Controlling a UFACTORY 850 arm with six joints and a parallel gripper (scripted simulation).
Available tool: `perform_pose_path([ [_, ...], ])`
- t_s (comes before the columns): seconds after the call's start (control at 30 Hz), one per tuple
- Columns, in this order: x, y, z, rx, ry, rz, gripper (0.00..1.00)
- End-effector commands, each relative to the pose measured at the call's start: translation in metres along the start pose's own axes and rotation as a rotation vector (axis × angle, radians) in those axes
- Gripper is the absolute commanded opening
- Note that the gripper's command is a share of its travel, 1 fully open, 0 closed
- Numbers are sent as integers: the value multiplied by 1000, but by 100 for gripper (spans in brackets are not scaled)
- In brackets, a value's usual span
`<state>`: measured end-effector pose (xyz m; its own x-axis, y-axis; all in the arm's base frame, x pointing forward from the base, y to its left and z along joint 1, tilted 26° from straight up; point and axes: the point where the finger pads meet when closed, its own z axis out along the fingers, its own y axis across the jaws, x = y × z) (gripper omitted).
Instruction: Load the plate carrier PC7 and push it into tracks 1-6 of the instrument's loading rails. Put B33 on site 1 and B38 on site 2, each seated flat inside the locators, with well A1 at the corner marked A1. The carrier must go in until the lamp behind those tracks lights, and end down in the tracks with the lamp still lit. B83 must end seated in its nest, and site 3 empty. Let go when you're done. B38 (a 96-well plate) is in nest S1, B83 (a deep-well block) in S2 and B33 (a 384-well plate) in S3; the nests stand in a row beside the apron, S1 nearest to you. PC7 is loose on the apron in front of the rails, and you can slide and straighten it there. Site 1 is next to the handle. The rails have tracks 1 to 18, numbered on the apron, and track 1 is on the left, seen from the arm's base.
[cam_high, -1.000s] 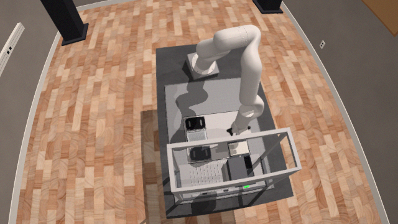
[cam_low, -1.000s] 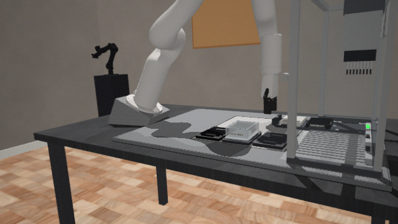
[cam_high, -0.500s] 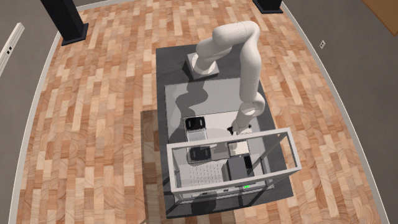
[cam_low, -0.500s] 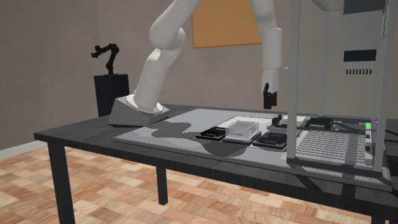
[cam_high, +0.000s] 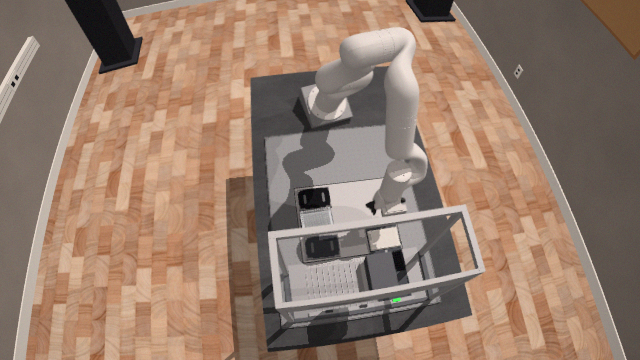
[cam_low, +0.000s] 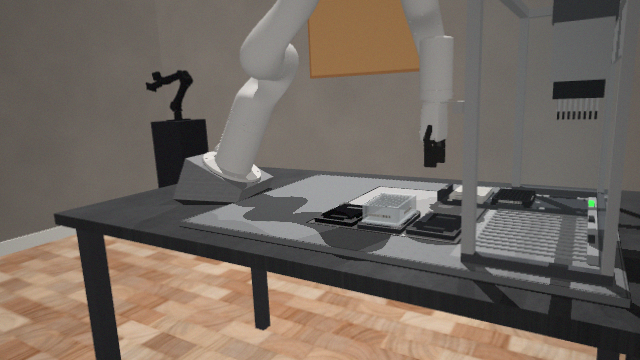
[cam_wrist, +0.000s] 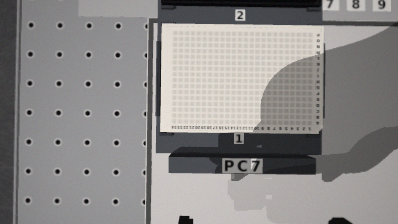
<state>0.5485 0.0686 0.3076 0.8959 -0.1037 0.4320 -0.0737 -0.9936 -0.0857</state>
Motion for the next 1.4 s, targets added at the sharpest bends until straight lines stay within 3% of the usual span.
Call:
perform_pose_path([
  [0.0, 1, 0, -7, 1, 2, 0, 82],
  [1.37, 1, 0, -68, 1, 2, 0, 82],
])
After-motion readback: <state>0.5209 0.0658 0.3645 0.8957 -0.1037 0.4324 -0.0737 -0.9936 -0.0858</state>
